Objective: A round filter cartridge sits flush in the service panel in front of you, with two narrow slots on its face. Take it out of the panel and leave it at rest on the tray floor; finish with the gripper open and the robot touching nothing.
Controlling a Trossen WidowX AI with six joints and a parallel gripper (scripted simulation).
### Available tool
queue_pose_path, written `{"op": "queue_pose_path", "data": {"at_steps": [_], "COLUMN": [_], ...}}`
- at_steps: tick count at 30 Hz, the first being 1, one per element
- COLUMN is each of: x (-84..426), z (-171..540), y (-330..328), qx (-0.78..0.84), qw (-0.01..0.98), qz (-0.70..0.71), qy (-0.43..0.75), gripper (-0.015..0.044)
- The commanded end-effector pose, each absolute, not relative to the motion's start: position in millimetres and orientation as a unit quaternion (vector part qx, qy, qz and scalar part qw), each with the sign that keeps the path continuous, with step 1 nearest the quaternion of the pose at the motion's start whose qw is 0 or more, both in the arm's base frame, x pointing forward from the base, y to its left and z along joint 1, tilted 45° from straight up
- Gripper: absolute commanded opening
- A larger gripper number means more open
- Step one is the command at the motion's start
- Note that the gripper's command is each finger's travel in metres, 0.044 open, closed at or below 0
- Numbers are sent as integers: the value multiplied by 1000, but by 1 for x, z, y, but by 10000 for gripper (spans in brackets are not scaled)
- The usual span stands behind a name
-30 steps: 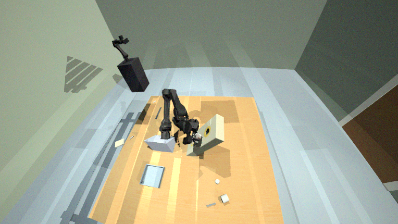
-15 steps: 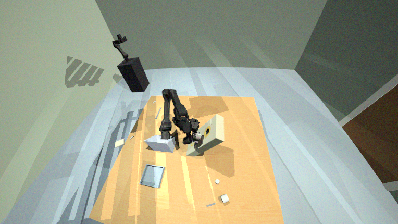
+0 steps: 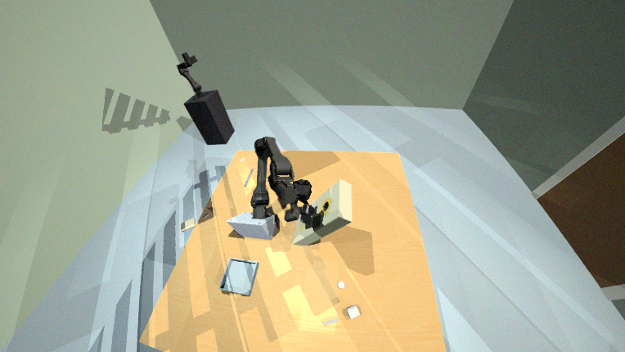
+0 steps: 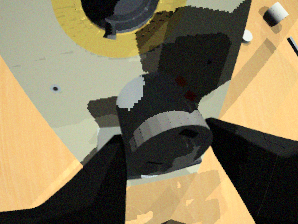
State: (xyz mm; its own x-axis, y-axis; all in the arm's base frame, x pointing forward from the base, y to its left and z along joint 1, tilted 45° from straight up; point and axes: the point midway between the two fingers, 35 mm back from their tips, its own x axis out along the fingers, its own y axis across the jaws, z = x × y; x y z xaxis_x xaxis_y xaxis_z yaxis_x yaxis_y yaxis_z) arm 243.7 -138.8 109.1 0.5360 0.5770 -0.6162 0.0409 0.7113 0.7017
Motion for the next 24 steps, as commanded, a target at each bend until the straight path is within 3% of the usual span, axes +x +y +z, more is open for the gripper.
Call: {"op": "queue_pose_path", "data": {"at_steps": [1,9,24], "x": [235,216,220], "z": [120,143,88], "y": [-151,-171,-217], "qx": [340,342,340], "qw": [809,808,810], "qz": [164,167,166], "qy": [451,450,449], "gripper": [0,0,0]}}
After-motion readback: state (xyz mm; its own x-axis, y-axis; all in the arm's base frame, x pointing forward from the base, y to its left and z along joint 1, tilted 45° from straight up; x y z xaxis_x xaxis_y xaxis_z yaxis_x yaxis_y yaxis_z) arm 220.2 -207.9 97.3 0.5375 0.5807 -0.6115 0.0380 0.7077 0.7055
